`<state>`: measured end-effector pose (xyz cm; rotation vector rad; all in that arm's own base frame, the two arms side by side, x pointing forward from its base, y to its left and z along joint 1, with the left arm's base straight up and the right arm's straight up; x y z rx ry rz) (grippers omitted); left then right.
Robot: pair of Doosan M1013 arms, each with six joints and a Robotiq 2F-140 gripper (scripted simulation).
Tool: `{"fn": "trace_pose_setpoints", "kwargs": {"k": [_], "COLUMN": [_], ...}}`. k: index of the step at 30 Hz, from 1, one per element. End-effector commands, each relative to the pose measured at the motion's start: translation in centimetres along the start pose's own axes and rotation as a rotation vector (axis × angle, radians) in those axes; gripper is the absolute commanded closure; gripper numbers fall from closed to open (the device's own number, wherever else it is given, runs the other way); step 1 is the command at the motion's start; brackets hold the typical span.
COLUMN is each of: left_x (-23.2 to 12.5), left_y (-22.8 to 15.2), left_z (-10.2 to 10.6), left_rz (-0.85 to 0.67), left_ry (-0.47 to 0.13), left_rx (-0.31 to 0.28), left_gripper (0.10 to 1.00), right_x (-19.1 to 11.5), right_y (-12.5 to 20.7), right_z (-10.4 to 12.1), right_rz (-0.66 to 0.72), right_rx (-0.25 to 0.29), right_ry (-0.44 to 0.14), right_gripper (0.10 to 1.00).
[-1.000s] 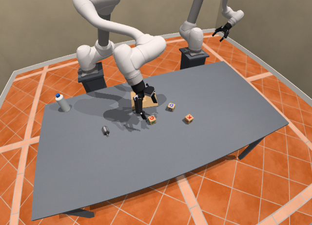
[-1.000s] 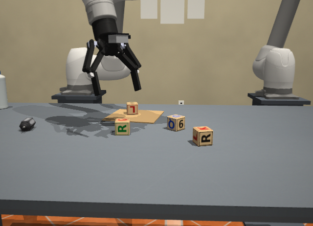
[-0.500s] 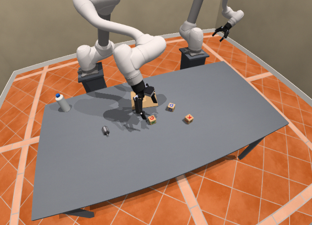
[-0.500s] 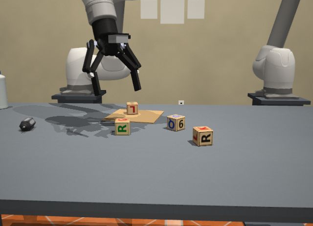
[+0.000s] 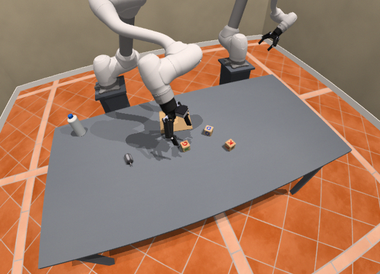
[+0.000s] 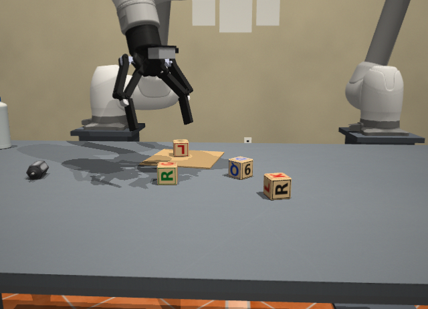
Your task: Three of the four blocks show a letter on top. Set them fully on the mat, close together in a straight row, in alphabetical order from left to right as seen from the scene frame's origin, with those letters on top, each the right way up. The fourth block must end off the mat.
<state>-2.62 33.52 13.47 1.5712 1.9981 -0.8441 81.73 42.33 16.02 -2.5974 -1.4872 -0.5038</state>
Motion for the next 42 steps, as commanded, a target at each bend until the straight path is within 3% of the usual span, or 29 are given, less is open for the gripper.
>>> {"fn": "trace_pose_setpoints", "kwargs": {"k": [1, 7, 9, 11, 13, 26, 42], "left_x": [0.0, 0.0, 0.0, 0.0, 0.0, 0.0, 0.0], "left_y": [0.0, 0.0, 0.0, 0.0, 0.0, 0.0, 0.0], "left_z": [0.0, 0.0, 0.0, 0.0, 0.0, 0.0, 0.0], "left_rz": [0.000, 0.000, 0.000, 0.000, 0.000, 0.000, 0.000], "left_ry": [0.001, 0.001, 0.001, 0.001, 0.001, 0.001, 0.001], "left_rx": [0.000, 0.000, 0.000, 0.000, 0.000, 0.000, 0.000], "left_gripper": [0.098, 0.098, 0.098, 0.098, 0.098, 0.098, 0.098], "right_x": [0.1, 0.0, -0.9, -0.9, -3.4, -12.7, -13.4], "right_y": [0.0, -0.1, -2.3, -2.3, -7.7, -20.8, -21.8], "right_z": [-0.1, -0.2, -1.0, -1.0, -2.8, -6.6, -6.9], "right_rz": [0.000, 0.000, 0.001, 0.001, 0.001, 0.000, 0.000], "right_rx": [-0.001, -0.001, -0.001, -0.001, -0.001, 0.000, 0.000], "right_ry": [0.002, 0.002, 0.001, 0.001, 0.000, 0.001, 0.001], "right_gripper": [0.098, 0.098, 0.098, 0.098, 0.098, 0.098, 0.098]}}
Point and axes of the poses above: on each arm, the point where the finger pads meet when closed, its own z axis out along the fingers, its own y axis across the jaws, x = y × z, the point moved 2 cm from there along -z, back along the fingers, and after that the axes turned 12 degrees about -z, right-handed, at the moved point
